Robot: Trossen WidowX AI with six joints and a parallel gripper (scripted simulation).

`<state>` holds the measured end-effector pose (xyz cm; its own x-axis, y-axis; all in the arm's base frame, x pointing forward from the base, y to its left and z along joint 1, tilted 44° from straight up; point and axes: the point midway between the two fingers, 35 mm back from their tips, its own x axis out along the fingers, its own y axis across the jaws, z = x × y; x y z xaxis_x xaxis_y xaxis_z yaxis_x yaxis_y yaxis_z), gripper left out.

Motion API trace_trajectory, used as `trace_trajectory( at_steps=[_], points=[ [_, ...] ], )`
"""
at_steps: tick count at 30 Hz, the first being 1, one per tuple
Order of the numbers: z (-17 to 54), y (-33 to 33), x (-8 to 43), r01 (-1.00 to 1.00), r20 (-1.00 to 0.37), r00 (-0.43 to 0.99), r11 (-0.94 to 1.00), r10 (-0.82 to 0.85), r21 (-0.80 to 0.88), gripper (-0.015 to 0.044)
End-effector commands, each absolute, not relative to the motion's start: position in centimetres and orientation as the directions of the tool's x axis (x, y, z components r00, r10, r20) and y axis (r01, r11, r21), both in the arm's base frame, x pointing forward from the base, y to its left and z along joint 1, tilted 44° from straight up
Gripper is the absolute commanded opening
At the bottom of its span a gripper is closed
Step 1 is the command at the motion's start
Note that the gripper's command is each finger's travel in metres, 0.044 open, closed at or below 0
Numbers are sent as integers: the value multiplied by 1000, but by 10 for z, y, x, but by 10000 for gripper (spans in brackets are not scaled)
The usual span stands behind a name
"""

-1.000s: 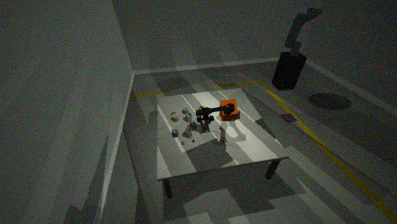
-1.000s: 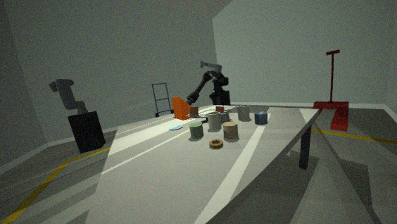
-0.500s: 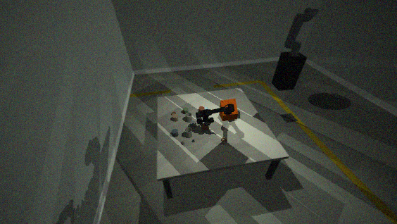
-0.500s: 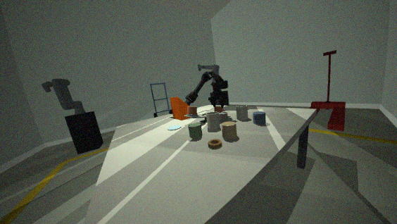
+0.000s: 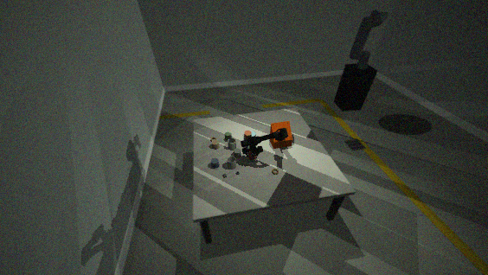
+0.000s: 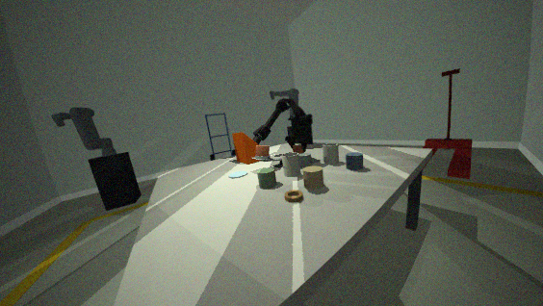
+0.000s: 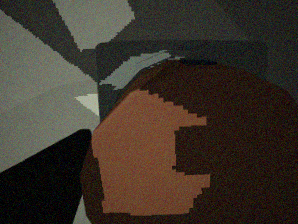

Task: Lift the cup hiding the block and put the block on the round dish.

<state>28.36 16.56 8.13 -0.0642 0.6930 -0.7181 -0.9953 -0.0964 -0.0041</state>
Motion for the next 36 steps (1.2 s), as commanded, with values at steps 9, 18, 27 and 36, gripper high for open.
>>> trace_trajectory(
  at_steps=[9,18,27,36],
  points=[
    [74,168,281,-996,-721,-74,-94,689,12,348],
    [74,168,281,-996,-721,-74,-94,689,12,229],
    [81,161,284,-996,-723,-73,-93,687,12,0],
    [88,153,287,-996,-726,-72,-93,684,11,0]
  ],
)
